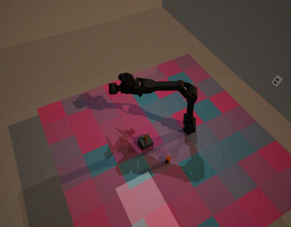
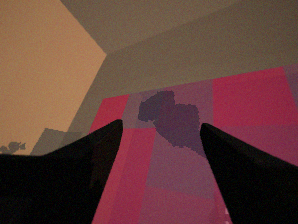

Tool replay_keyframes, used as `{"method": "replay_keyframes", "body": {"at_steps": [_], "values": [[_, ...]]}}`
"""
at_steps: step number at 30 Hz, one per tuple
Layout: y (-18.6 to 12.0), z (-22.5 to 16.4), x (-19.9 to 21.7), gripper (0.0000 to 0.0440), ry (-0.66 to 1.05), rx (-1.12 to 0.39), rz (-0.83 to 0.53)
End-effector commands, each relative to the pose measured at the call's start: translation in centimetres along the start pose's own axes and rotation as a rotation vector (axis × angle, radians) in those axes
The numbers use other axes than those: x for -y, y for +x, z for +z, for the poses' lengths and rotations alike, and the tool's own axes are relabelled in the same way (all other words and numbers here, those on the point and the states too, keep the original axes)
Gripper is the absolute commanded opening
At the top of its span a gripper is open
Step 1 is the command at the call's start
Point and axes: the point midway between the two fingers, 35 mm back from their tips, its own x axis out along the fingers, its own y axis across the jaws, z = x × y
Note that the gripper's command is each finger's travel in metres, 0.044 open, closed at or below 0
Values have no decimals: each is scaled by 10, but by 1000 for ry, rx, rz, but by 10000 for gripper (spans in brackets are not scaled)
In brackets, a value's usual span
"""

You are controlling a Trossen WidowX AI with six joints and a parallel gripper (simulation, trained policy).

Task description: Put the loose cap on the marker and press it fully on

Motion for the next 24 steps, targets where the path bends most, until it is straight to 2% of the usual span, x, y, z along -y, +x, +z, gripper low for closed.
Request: {"method": "replay_keyframes", "body": {"at_steps": [1, 24], "values": [[-5, -12, -5, 301, 12, -28, -2], [-38, -92, -33, 306, 34, -236, -15]]}}
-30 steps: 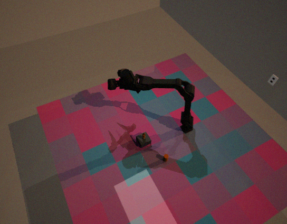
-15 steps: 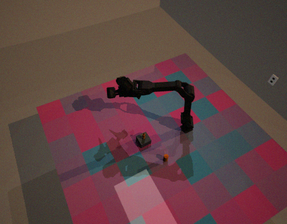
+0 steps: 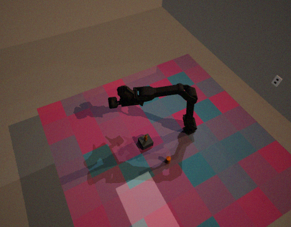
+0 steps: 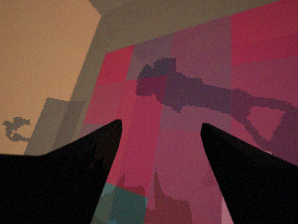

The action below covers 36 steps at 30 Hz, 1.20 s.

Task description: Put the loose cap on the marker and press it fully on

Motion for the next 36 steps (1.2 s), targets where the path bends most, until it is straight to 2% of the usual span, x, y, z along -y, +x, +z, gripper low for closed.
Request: {"method": "replay_keyframes", "body": {"at_steps": [1, 36], "values": [[-3, -14, -5, 306, 7, -37, -1], [-57, -142, -18, 315, -26, -358, -79]]}}
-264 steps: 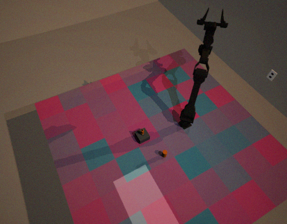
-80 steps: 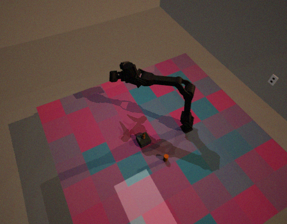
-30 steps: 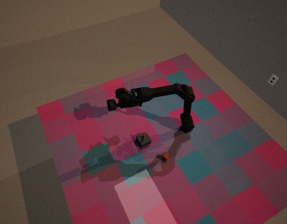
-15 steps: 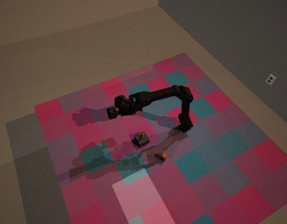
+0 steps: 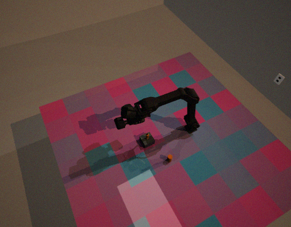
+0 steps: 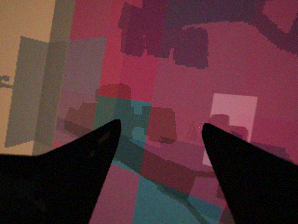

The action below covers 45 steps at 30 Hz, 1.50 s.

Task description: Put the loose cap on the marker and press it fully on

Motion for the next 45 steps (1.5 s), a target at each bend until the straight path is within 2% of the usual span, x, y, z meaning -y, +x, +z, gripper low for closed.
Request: {"method": "replay_keyframes", "body": {"at_steps": [1, 24, 45], "values": [[-2, -15, -1, 315, -1, -38, -12], [-23, -98, 14, 323, -49, -228, -116], [-45, -160, 49, 330, -106, -371, -265]]}}
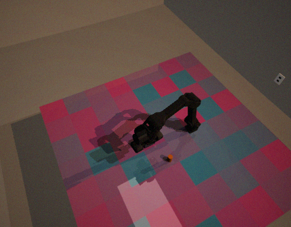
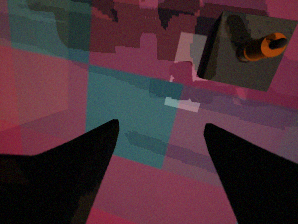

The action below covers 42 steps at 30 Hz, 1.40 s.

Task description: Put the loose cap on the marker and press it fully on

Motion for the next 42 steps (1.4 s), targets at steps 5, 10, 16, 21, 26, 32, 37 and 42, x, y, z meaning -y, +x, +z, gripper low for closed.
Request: {"method": "replay_keyframes", "body": {"at_steps": [5, 10, 16, 21, 26, 32, 37, 42], "values": [[3, -23, 16, 331, -14, -53, -68], [4, -37, 26, 331, -27, -81, -109], [6, -53, 38, 332, -44, -113, -157], [7, -65, 48, 331, -60, -136, -196], [9, -76, 58, 330, -78, -154, -234], [12, -87, 69, 327, -102, -169, -277], [15, -95, 79, 324, -124, -176, -311], [19, -102, 88, 319, -148, -180, -341]]}}
